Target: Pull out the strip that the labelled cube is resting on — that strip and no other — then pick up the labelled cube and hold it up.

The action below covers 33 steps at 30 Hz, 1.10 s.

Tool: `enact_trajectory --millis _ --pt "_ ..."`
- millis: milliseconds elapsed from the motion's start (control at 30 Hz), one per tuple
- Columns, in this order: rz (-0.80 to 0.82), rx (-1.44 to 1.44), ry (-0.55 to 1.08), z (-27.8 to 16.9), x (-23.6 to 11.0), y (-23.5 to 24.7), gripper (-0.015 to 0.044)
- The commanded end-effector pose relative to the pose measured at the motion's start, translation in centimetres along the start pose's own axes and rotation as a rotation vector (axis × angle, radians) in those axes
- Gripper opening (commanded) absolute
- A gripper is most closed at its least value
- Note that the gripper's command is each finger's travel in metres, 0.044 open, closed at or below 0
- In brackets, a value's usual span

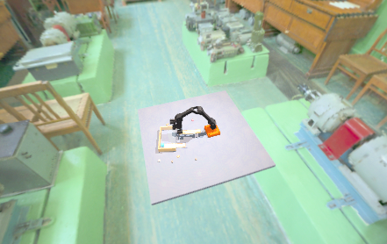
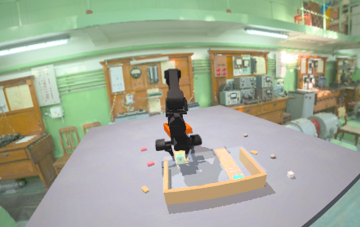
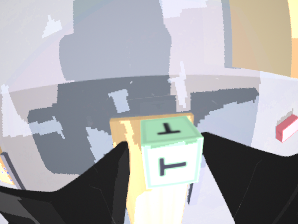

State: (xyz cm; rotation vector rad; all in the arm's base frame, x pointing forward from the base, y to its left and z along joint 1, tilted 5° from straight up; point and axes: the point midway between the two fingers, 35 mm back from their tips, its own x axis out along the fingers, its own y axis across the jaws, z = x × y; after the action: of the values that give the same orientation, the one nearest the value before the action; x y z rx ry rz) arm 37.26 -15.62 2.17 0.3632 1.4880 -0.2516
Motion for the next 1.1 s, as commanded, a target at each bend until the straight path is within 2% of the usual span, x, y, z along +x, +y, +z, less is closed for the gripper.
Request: enact_trajectory --millis 0,33,233,367,833,1067 --pt "0.000 0.000 -0.001 0.0 -0.1 0.0 0.0171" --pt "0.000 0.000 -0.001 0.0 -0.1 0.0 0.0145" --pt "0.000 0.000 -0.001 0.0 -0.1 0.0 0.0105" --pt "0.000 0.000 -0.001 -0.2 -0.3 0.0 0.0000" --pt "-0.003 0.004 0.004 -5.4 -3.9 0.0 0.0000" --pt "-0.003 0.005 0.005 -6.8 -4.2 0.0 0.0000"
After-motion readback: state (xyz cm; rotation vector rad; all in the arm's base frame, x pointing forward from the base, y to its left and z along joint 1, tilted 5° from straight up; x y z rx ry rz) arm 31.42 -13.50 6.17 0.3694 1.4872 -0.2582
